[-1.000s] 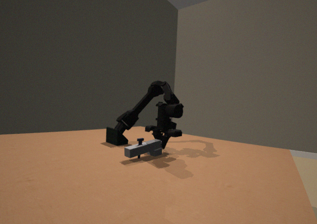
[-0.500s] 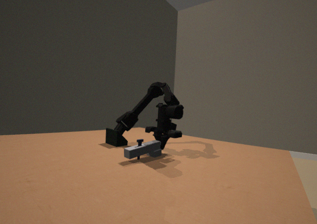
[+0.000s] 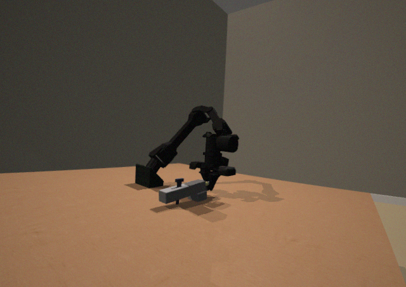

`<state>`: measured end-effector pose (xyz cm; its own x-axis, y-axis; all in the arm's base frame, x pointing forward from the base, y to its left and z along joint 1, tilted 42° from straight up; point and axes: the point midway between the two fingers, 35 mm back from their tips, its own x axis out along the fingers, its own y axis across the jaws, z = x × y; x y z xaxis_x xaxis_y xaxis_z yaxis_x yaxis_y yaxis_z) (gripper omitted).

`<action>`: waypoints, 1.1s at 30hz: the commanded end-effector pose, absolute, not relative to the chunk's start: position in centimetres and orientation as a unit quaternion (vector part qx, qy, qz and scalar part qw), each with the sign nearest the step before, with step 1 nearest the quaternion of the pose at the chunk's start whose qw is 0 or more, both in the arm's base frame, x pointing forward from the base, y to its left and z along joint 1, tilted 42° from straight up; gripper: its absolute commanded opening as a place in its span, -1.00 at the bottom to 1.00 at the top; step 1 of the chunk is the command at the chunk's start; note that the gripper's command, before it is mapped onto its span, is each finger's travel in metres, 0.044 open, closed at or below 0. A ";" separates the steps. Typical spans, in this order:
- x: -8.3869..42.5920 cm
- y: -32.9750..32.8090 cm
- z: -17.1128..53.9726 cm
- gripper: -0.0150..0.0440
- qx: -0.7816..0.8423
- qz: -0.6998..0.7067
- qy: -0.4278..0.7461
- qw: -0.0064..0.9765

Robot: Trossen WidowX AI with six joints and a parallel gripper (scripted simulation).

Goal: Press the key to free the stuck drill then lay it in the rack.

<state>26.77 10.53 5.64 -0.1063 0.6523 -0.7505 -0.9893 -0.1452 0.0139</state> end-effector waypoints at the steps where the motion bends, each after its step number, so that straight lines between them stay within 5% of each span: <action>1: 26.8 10.9 6.2 -0.49 -0.307 0.690 0.273 0.595; 12: 26.6 12.0 7.4 -0.49 -0.307 0.691 0.273 0.595; 28: 26.7 11.5 6.5 0.93 -0.307 0.691 0.273 0.595; 33: 26.7 11.4 6.3 1.00 -0.307 0.691 0.273 0.595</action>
<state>26.68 11.46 6.52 -0.1028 0.6543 -0.7492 -0.9902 -0.1386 0.0148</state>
